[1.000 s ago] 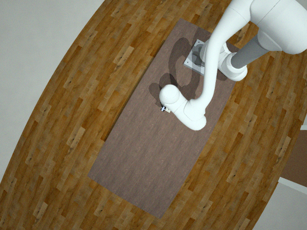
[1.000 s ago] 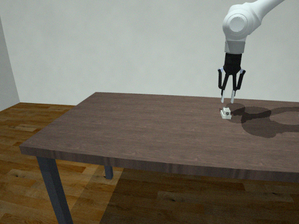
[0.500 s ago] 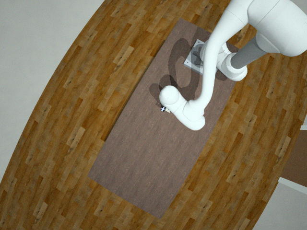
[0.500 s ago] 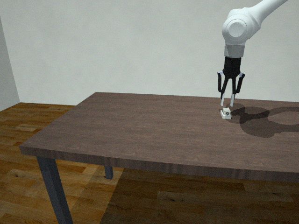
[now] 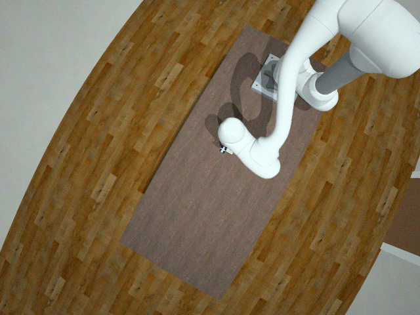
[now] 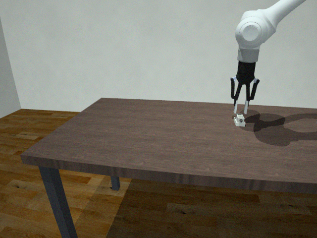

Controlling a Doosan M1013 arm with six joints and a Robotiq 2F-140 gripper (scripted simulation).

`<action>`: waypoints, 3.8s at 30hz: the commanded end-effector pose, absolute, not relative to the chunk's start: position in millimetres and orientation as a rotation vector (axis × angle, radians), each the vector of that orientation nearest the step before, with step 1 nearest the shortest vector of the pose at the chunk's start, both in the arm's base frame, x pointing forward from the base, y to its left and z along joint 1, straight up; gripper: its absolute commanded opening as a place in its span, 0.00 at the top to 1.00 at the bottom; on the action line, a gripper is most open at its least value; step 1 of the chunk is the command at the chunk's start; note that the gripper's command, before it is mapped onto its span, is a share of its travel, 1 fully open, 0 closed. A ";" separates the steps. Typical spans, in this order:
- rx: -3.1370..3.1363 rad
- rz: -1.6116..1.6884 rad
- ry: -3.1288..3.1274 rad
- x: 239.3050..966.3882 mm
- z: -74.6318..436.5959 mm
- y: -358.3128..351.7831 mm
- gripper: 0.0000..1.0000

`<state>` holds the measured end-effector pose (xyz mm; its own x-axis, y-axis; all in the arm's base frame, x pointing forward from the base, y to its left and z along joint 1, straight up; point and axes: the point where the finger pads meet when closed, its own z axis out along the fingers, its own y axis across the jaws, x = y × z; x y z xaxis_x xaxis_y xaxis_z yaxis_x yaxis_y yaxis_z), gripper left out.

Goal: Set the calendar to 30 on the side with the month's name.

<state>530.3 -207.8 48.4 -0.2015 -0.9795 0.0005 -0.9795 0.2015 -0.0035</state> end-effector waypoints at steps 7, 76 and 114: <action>-1.984 -0.005 2.433 530.3 48.5 -207.7 0.65; -1.984 -0.005 2.433 530.4 20.2 -207.8 0.65; -1.984 -0.005 2.433 530.4 20.2 -207.8 0.76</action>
<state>530.5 -207.8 20.2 -0.2015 -0.9795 0.0005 -0.9795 0.2015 -0.0036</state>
